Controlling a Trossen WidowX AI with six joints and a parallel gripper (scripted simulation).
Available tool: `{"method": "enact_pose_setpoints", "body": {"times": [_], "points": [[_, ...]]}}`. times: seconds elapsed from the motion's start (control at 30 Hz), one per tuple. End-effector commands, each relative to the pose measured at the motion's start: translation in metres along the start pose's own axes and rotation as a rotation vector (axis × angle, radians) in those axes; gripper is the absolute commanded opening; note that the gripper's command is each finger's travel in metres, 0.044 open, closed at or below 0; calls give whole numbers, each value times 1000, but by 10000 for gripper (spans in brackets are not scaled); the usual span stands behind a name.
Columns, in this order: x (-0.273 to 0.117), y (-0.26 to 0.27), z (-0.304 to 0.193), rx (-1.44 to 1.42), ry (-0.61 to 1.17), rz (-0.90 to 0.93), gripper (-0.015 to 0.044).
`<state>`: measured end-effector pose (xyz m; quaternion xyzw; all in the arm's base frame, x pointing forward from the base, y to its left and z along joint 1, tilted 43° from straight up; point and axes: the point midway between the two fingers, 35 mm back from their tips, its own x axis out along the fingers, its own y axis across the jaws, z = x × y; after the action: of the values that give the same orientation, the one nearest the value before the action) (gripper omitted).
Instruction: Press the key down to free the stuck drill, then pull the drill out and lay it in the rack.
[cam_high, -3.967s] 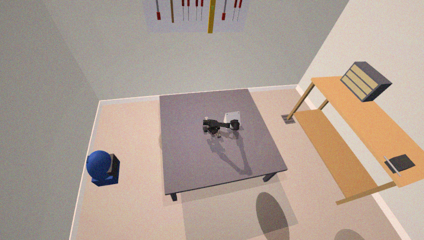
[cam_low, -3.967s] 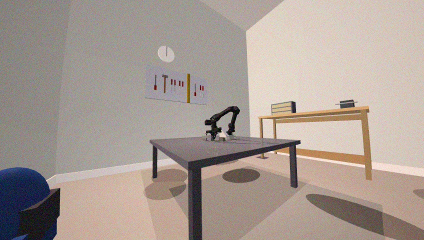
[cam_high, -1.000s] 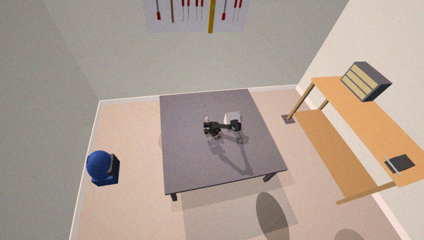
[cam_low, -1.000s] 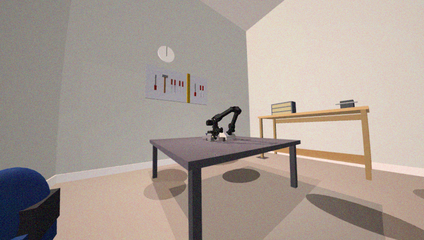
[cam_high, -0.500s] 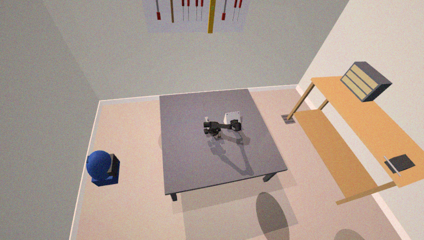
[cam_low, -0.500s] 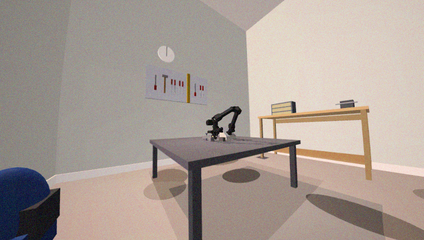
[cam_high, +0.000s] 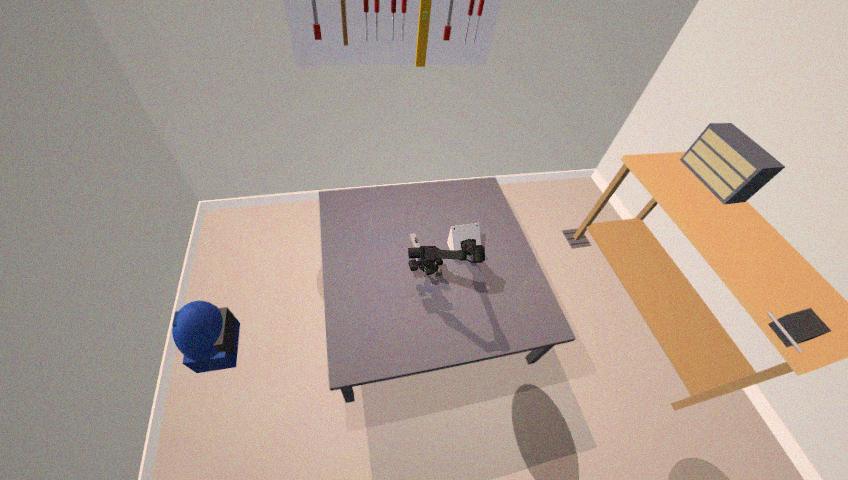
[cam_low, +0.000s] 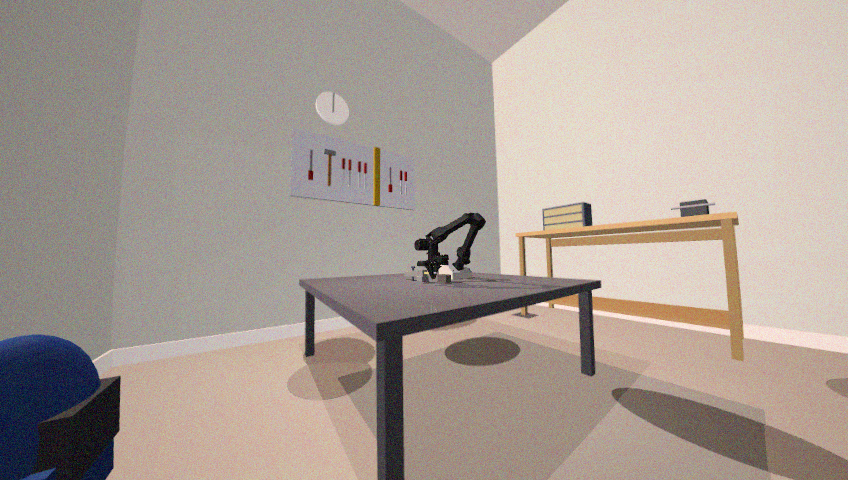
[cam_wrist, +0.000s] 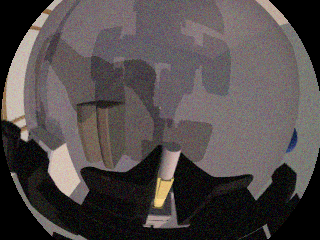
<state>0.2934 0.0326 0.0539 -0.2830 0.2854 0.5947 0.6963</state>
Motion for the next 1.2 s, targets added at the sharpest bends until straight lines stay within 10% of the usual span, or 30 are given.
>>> {"method": "enact_pose_setpoints", "body": {"times": [0.0,1.17], "points": [[-1,0,8,3,-5,-1,0],[-9,0,47,3,-6,-1,0]]}}
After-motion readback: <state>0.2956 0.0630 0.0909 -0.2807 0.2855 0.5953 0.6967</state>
